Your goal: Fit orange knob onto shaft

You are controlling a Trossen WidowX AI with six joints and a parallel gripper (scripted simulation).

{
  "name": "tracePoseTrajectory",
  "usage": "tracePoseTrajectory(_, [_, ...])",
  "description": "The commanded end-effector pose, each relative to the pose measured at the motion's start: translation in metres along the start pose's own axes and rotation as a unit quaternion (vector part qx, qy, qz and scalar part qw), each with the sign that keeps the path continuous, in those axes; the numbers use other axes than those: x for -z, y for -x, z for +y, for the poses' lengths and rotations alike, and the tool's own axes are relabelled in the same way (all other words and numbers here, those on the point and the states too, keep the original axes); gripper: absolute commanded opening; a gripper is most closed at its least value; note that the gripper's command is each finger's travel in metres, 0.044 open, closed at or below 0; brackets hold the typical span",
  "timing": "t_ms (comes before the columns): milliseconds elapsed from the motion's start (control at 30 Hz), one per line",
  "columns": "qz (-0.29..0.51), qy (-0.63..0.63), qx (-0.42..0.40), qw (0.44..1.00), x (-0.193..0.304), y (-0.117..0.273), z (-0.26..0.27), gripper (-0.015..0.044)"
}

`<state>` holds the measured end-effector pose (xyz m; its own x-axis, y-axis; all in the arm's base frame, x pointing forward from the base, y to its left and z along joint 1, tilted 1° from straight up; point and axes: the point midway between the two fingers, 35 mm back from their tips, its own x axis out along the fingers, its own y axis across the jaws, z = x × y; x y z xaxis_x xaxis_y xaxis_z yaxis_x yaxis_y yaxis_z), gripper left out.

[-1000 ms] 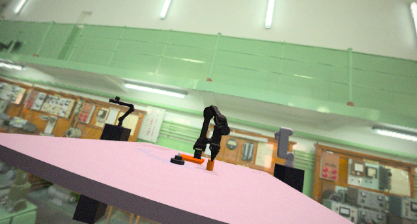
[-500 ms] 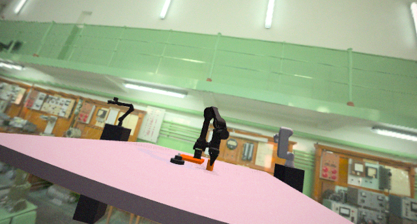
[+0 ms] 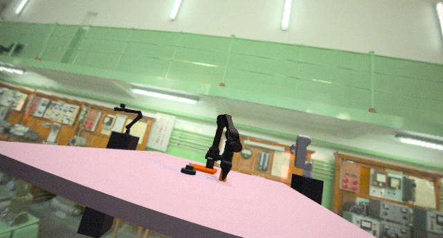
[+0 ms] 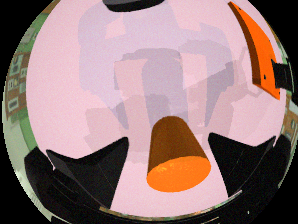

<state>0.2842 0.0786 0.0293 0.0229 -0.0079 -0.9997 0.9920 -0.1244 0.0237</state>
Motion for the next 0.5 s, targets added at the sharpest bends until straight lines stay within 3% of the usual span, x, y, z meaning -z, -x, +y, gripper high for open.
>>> tracePoseTrajectory(0, [-0.002,0.002,0.001,1.0,-0.0012,-0.0023,-0.001,0.0361])
tracePoseTrajectory(233, [-0.002,0.002,0.001,1.0,-0.0012,-0.0023,-0.001,0.0177])
tracePoseTrajectory(400, [-0.002,0.002,0.001,1.0,-0.0012,-0.0023,-0.001,0.0144])
tracePoseTrajectory(467, [-0.002,0.002,0.001,1.0,-0.0012,-0.0015,-0.0007,0.0092])
